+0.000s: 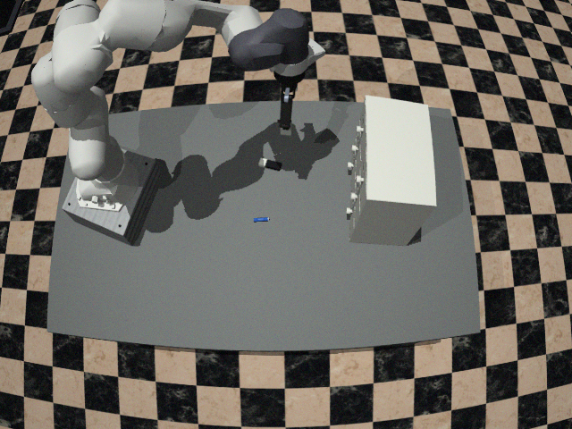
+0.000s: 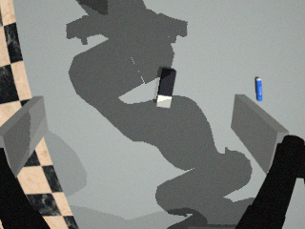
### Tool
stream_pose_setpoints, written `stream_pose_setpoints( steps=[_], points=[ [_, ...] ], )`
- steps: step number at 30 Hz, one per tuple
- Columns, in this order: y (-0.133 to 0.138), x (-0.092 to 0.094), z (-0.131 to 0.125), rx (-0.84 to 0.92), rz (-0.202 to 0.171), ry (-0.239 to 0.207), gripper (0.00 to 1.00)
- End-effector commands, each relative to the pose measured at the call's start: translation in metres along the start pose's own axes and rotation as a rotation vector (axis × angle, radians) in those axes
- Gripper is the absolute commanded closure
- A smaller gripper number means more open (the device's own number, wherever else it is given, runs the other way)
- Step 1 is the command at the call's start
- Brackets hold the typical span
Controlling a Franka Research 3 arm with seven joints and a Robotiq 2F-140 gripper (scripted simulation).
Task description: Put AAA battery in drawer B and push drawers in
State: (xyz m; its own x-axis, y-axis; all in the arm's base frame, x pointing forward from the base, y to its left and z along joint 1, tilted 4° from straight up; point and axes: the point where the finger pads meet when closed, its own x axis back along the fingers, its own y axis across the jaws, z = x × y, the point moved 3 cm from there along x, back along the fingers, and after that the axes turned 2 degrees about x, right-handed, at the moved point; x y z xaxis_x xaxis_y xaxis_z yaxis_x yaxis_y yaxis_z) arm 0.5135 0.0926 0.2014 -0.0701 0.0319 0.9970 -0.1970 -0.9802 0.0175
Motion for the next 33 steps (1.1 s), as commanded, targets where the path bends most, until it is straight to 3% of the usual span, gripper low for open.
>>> stream_pose_setpoints(
  steps=[1, 20, 26, 33],
  points=[
    [-0.001, -0.001, -0.001, 0.037, 0.002, -0.007, 0.00],
    [-0.001, -0.002, -0.001, 0.040, 0.001, 0.005, 0.00],
    [-0.001, -0.004, 0.001, 0.040, 0.001, 0.029, 0.00],
    [-0.001, -0.012, 0.006, 0.039, -0.001, 0.118, 0.00]
  ],
)
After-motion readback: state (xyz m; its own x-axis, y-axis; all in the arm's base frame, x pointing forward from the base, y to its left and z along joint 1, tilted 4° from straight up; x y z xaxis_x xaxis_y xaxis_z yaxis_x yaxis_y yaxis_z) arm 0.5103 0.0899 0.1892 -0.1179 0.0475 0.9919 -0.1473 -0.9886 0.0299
